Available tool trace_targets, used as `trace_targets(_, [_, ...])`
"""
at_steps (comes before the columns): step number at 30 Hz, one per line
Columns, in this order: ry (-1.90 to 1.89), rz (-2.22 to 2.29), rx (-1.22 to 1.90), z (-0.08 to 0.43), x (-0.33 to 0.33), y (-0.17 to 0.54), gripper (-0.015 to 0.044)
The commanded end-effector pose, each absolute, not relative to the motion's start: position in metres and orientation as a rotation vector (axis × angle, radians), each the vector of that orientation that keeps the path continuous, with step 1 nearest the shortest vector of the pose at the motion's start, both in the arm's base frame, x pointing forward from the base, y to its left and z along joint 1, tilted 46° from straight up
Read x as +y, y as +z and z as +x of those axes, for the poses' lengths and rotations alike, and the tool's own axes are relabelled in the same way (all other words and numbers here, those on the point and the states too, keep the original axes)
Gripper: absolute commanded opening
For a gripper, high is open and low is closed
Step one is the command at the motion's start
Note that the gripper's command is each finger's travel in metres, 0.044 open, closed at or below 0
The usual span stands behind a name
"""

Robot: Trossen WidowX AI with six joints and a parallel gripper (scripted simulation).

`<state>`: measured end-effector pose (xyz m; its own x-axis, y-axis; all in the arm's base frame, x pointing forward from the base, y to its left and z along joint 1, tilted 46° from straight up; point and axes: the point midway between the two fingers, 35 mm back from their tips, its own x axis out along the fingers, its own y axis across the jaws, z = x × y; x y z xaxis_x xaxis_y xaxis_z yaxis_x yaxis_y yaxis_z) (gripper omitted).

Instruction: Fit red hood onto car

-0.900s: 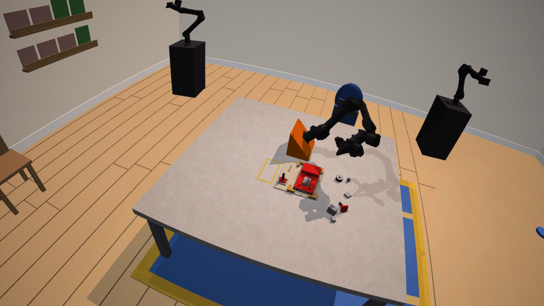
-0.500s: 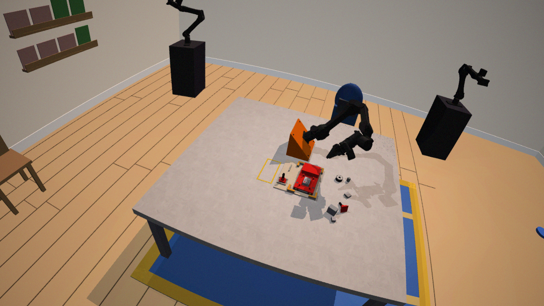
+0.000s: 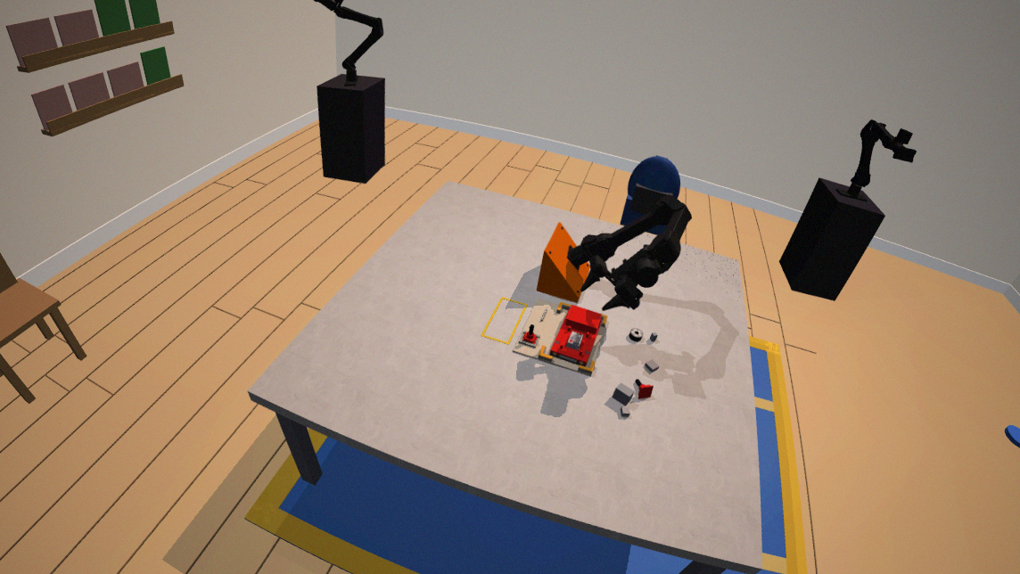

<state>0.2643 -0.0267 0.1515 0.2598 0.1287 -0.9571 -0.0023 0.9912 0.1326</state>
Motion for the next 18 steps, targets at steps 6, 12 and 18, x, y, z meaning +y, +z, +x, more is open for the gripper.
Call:
trace_targets(6, [-0.187, 0.813, 1.475, 0.251, -0.024, 0.124, 0.0440])
trace_targets(12, [-0.438, 1.321, 1.554, 0.244, -0.023, 0.115, 0.0440])
trace_targets(18, [-0.729, 1.831, 1.600, 0.241, -0.023, 0.111, 0.0440])
